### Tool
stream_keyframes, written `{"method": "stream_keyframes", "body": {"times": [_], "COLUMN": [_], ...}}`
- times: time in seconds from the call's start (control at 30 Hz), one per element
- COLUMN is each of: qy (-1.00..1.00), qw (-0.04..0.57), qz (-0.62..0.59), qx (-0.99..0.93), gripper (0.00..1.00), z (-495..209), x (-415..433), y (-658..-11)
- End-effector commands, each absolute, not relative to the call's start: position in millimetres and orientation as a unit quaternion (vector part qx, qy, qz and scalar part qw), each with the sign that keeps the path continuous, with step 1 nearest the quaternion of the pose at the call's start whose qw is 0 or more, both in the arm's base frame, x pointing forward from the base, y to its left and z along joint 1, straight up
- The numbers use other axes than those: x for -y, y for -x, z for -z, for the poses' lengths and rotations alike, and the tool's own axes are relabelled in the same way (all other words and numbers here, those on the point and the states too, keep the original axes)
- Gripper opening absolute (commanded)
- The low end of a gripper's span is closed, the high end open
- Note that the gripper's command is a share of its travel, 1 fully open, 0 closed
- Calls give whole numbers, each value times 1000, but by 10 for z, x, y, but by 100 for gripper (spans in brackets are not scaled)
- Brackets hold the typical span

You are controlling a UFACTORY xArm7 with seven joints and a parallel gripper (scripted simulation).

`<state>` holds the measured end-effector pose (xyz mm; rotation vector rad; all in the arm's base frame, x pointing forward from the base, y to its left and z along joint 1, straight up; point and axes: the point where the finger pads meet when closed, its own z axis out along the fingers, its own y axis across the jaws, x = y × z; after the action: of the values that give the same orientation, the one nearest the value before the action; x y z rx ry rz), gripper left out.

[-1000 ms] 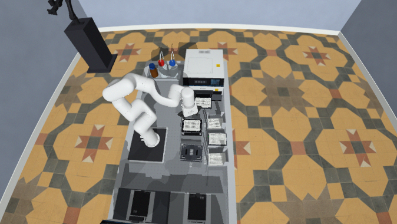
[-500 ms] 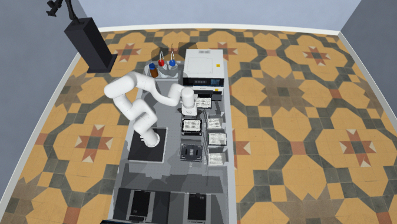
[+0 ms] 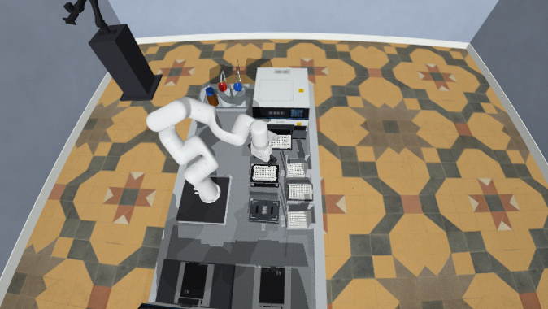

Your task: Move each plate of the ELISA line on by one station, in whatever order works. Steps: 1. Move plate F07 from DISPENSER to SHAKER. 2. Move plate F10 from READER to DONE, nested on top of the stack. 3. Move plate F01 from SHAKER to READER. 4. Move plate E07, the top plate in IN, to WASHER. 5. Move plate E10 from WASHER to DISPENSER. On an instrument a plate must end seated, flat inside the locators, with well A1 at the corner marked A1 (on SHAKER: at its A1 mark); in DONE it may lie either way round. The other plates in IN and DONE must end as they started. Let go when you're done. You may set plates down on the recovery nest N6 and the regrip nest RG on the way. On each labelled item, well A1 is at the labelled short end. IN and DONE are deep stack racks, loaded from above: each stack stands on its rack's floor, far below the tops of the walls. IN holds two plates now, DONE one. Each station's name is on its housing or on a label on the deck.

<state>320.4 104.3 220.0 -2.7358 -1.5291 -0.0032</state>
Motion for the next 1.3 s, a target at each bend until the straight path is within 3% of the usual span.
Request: {"method": "stream_keyframes", "body": {"times": [0.0, 0.77, 1.27], "qy": [913, 999, 1000], "qw": [2, 2, 2], "qz": [0, -1, -1], "qx": [407, 37, -4], "gripper": [100, 100, 100], "z": [-2213, -2213, -2213], "x": [-1045, -1045, -1045], "y": [-3211, -3211, -3210]}}
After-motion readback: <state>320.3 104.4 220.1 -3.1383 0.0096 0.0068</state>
